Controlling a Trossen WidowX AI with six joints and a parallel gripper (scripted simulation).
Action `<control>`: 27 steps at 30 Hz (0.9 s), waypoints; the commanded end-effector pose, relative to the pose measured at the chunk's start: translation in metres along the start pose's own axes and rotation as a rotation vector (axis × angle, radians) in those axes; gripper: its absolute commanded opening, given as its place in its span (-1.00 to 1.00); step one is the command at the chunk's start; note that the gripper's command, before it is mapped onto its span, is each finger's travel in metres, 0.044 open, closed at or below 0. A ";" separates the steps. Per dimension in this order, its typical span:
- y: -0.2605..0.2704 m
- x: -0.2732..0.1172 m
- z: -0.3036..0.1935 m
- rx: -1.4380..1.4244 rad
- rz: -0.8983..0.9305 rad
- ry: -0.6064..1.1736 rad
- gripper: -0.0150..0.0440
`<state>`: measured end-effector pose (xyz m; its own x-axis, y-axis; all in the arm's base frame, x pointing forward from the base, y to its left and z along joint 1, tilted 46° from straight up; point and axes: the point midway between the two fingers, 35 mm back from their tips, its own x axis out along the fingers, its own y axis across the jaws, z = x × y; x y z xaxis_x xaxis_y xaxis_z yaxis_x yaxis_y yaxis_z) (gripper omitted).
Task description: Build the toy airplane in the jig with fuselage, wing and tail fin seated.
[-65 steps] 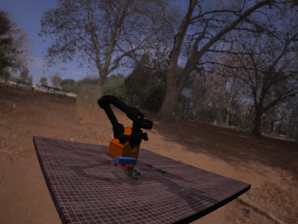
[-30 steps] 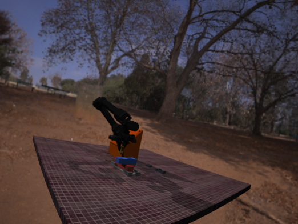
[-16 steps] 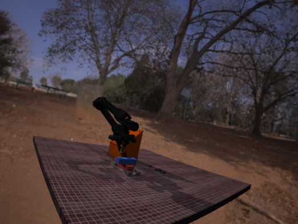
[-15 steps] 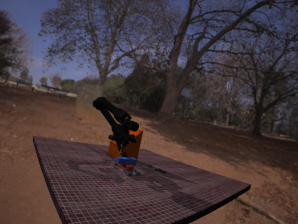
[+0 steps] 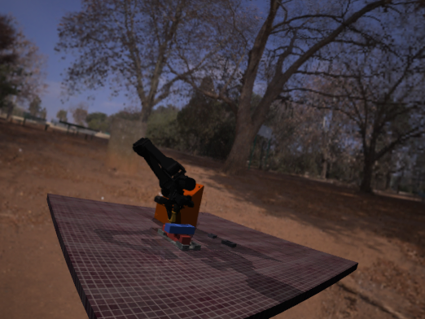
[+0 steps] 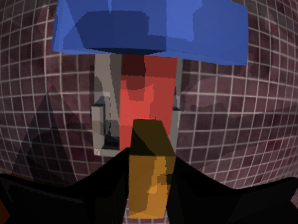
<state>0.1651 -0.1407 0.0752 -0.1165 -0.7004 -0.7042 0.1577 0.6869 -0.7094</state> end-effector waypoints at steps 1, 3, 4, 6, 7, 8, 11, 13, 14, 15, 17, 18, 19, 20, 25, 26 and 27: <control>0.000 0.008 -0.001 -0.004 -0.003 0.001 -0.27; 0.000 0.011 -0.001 -0.004 -0.003 0.001 -0.27; 0.000 0.013 -0.001 -0.004 -0.003 0.001 -0.27; 0.000 0.016 -0.001 -0.004 -0.004 0.001 -0.27; -0.001 0.017 -0.001 -0.004 -0.004 0.001 -0.27; -0.001 0.019 -0.001 -0.004 -0.005 0.001 -0.27; -0.001 0.022 -0.002 -0.004 -0.006 0.001 -0.27; -0.001 0.023 -0.002 -0.004 -0.006 0.001 -0.27; -0.001 0.023 -0.002 -0.004 -0.006 0.001 -0.27; -0.001 0.023 -0.002 -0.004 -0.006 0.001 -0.27; -0.001 0.021 -0.001 0.000 -0.005 0.001 -0.32; -0.001 0.021 -0.001 0.000 -0.005 0.001 -0.34; -0.001 0.021 -0.001 0.000 -0.005 0.001 -0.36; -0.001 0.021 -0.001 0.000 -0.005 0.001 -0.39; -0.001 0.021 -0.001 0.000 -0.005 0.001 -0.49; -0.001 0.021 -0.001 0.000 -0.005 0.001 -0.40; -0.001 0.021 -0.001 0.000 -0.005 0.001 -0.31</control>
<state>0.1612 -0.1558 0.0613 -0.1182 -0.7038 -0.7005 0.1545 0.6838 -0.7131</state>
